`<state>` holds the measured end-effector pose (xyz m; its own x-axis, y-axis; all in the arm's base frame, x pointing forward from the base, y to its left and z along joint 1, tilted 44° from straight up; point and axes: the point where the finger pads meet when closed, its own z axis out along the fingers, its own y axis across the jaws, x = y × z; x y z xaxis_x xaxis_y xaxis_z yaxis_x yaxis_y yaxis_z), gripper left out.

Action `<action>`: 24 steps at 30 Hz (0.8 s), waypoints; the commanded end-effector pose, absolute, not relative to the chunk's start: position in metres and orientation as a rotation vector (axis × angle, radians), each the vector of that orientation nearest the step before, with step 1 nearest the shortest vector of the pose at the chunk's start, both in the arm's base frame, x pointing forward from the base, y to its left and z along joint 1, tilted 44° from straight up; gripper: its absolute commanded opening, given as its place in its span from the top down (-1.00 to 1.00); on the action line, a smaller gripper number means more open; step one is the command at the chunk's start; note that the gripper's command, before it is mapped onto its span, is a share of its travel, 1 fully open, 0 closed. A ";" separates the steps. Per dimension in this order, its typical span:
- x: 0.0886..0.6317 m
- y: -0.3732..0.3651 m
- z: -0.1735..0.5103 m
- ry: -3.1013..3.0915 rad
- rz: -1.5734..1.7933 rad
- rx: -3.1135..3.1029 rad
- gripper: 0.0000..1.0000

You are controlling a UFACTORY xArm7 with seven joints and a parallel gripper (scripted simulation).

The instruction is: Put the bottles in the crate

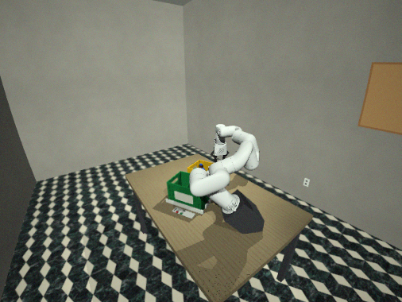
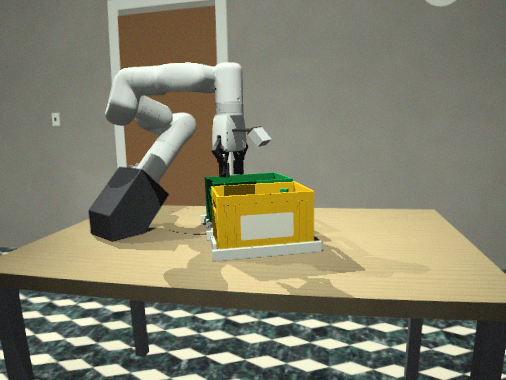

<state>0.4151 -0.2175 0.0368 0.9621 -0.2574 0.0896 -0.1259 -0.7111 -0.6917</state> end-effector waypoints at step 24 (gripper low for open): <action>0.421 -0.205 0.022 0.271 -0.236 -2.368 -0.29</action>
